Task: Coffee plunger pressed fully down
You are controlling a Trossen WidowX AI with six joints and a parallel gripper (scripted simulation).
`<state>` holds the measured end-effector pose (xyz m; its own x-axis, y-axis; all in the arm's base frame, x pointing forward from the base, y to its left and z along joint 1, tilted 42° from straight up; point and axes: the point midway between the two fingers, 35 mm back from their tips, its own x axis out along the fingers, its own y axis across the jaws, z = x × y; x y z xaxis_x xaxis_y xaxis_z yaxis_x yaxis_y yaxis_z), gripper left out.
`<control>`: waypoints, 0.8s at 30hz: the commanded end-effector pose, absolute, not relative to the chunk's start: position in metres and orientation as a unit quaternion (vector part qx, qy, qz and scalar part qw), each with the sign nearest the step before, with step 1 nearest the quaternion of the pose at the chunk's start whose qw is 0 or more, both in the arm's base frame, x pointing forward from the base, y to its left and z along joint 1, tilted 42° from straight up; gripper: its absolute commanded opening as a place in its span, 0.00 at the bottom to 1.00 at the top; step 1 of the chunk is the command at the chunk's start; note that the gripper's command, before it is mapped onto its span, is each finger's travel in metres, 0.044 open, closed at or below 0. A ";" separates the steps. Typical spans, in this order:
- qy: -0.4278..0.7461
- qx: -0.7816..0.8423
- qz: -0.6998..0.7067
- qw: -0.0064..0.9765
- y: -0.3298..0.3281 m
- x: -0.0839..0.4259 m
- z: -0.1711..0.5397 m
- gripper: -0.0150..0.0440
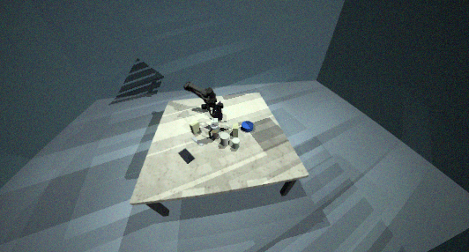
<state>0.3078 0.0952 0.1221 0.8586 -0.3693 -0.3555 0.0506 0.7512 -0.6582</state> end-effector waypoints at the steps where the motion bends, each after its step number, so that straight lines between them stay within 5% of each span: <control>1: 0.248 -0.336 -0.114 0.901 0.089 0.308 0.110 0.46; 24: 0.250 -0.334 -0.114 0.901 0.067 0.314 0.079 0.46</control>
<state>0.3178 0.0777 0.0962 0.8674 -0.3563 -0.3474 0.0565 0.7640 -0.6427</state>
